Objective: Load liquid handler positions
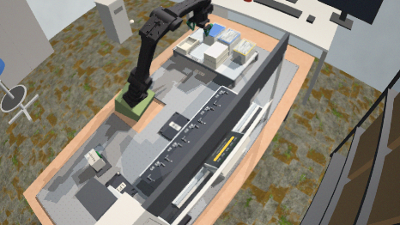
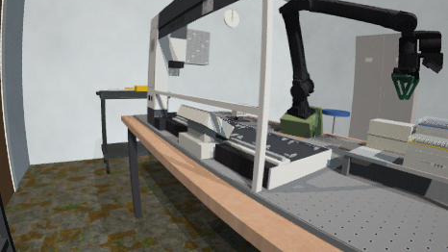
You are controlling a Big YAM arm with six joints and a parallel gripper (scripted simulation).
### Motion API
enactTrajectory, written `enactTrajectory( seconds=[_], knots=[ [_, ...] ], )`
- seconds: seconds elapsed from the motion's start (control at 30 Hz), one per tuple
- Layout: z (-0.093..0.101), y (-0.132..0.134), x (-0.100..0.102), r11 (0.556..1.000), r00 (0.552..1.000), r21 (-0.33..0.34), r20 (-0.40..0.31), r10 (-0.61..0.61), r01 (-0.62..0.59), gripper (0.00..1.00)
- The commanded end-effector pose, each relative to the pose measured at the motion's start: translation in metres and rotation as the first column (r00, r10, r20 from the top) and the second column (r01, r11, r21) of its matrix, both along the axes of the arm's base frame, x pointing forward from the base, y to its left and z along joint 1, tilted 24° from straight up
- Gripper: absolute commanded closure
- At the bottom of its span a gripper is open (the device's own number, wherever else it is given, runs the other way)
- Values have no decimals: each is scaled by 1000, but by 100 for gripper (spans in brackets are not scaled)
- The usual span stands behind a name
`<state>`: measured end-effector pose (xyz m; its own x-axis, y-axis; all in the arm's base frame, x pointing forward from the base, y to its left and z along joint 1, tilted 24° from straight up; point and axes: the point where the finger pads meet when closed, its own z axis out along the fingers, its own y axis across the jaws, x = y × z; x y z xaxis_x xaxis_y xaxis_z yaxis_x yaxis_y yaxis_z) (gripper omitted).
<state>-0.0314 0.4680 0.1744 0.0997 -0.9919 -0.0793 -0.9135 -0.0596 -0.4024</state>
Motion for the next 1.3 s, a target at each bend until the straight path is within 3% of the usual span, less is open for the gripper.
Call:
enactTrajectory(
  seconds=[0.0,0.47,0.5,0.57,0.9,1.27],
  knots=[
    [16,10,-3,999,1000,49,-10,-13,13,0],
    [16,10,-3,999,1000,49,-10,-13,13,0],
    [1,8,-14,1000,1000,30,-5,-7,7,0],
    [-4,7,-23,1000,1000,29,-5,-7,7,0],
    [-5,18,-66,998,1000,67,-22,-6,8,0],
    [-35,6,-113,999,1000,39,-18,-6,7,0]
  ],
)
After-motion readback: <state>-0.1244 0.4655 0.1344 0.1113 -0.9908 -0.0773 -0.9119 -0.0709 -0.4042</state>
